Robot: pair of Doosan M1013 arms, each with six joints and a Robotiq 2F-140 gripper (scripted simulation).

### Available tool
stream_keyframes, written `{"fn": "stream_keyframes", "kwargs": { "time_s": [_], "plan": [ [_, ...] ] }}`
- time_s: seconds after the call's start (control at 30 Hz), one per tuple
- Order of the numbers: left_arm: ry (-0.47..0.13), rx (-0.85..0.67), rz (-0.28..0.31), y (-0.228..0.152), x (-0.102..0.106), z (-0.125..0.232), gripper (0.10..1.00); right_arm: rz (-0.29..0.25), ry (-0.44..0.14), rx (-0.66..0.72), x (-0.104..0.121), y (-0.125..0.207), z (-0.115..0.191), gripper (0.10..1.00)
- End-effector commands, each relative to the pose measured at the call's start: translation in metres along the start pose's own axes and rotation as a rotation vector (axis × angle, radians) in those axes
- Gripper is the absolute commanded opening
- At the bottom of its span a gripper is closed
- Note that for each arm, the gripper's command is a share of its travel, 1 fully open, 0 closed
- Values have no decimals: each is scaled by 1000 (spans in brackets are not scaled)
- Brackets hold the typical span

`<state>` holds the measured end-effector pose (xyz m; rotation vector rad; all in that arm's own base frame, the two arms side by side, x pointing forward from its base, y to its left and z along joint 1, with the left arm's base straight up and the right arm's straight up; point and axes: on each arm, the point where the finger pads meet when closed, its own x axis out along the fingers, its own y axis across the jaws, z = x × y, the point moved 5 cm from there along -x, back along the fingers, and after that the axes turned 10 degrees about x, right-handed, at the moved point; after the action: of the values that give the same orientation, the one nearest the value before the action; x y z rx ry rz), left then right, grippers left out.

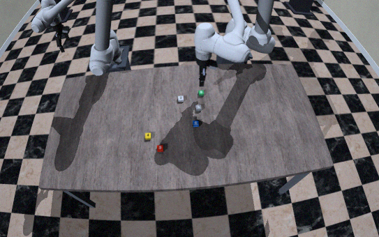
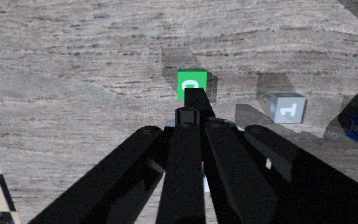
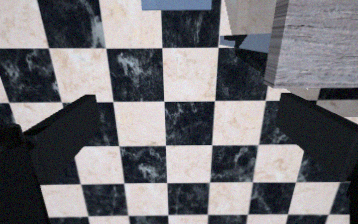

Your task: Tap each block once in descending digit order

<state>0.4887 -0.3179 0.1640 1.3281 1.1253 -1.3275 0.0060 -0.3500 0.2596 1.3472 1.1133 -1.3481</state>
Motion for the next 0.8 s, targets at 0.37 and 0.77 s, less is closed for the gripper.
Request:
{"fn": "stream_keyframes", "kwargs": {
  "time_s": [0.37, 0.77],
  "plan": [
    [0, 0, 2, 1, 1, 0, 99, 1, -1, 0, -1, 0, 1, 1000],
    [0, 0, 2, 1, 1, 0, 99, 1, -1, 0, -1, 0, 1, 1000]
  ]
}}
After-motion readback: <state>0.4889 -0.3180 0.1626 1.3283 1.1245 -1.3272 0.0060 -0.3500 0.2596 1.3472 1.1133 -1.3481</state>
